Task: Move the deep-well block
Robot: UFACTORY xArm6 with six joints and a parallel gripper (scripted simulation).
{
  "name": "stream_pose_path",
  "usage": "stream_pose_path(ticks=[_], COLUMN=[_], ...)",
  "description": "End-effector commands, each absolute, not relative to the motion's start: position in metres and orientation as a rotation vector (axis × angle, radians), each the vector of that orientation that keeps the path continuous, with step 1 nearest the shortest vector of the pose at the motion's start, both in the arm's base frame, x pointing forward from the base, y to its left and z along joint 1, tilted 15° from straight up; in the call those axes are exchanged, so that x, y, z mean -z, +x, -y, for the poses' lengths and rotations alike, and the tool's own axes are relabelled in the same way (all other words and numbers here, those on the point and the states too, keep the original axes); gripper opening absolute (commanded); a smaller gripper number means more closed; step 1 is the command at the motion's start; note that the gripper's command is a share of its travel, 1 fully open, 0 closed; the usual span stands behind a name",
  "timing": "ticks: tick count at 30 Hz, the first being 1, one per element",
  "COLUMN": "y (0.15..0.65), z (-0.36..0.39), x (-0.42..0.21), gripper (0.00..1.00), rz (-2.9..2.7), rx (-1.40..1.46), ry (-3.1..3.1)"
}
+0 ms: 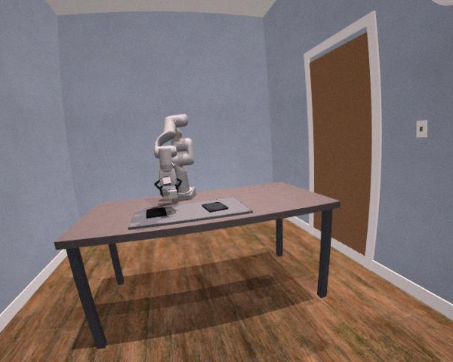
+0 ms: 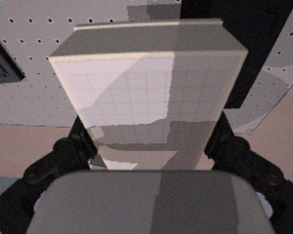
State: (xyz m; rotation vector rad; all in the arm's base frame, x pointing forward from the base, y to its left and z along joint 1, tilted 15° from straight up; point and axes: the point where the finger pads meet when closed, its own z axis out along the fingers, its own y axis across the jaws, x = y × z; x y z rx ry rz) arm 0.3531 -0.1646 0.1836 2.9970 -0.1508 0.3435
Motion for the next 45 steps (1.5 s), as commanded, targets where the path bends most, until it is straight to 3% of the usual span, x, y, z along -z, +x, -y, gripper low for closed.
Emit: stream_pose_path(ticks=[1,27,45], y=[0.351,0.328,0.327], z=[0.176,0.253,0.259], x=[-0.186,-0.191,-0.192], gripper=[0.00,0.00,0.00], rz=[0.151,0.151,0.150], rx=[-0.349,-0.349,-0.349], ry=[2.996,2.995,2.995])
